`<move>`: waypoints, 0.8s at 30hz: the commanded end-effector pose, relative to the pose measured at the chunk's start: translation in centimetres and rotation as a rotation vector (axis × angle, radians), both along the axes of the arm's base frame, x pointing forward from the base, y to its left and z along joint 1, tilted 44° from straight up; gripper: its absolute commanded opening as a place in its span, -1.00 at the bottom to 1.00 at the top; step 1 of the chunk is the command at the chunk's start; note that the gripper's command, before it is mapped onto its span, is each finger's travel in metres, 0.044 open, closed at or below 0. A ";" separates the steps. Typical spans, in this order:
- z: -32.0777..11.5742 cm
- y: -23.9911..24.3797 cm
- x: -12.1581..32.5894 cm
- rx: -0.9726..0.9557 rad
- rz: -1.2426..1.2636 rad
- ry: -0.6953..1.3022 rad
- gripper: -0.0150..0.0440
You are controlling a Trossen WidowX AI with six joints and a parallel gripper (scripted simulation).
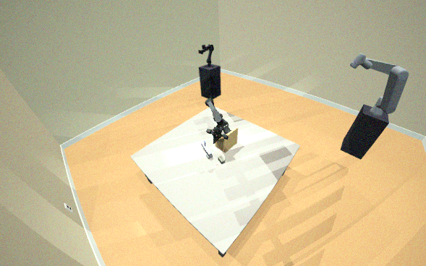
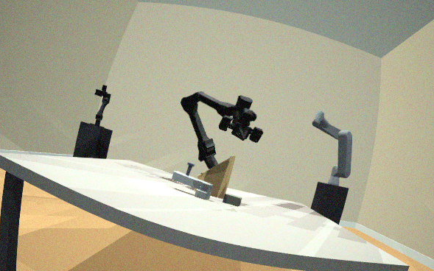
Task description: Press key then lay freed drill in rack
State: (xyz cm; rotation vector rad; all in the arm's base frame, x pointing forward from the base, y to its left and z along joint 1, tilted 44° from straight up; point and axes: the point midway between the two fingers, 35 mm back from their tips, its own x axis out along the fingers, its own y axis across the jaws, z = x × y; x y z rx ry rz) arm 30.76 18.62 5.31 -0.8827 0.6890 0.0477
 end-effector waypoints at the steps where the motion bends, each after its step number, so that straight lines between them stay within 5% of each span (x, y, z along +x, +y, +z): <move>1: 0.2 -7.5 0.9 0.063 -0.350 0.112 -0.49; 17: 3.5 -21.1 -4.2 0.078 -1.115 0.264 -0.49; 24: 3.8 -21.6 -4.6 0.074 -1.150 0.269 -0.49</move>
